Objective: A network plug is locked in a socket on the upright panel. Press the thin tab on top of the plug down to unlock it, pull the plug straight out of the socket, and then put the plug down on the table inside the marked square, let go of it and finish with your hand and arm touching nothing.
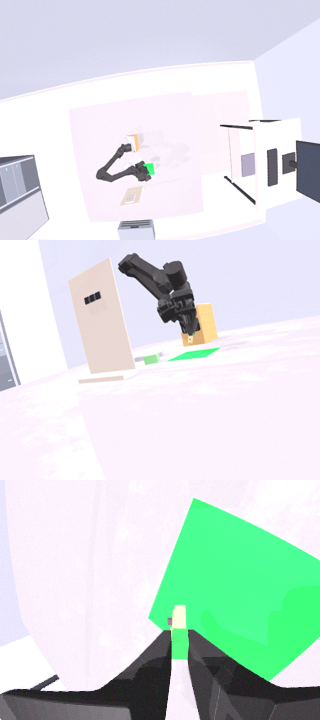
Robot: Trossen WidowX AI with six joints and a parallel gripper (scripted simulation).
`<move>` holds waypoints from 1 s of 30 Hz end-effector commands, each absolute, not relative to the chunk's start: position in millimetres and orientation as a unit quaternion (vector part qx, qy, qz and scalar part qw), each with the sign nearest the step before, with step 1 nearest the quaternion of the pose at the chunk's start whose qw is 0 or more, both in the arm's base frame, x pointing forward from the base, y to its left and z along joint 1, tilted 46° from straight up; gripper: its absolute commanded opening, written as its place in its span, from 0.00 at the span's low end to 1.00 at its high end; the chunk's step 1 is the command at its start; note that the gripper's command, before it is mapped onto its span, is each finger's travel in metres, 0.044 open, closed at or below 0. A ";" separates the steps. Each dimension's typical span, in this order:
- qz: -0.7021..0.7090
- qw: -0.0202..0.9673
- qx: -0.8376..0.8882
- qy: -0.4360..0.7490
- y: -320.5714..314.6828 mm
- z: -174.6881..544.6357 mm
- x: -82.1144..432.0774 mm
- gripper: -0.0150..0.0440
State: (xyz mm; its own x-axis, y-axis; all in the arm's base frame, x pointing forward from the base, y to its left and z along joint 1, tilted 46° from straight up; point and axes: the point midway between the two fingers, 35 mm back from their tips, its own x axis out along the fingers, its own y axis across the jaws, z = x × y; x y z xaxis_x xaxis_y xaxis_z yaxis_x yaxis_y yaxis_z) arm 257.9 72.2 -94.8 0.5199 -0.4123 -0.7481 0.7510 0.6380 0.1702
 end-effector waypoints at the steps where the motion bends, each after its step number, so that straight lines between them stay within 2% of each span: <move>1: -0.348 0.836 0.243 0.348 66.8 -100.2 256.4 0.25; 30: -0.348 0.837 0.242 0.346 45.5 -117.4 254.7 0.25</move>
State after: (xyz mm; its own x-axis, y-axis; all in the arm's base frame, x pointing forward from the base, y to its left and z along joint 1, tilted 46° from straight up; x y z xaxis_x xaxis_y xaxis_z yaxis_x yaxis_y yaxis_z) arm 254.8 46.5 -116.2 0.5185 -0.4172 -0.7464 0.7514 0.6389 0.1650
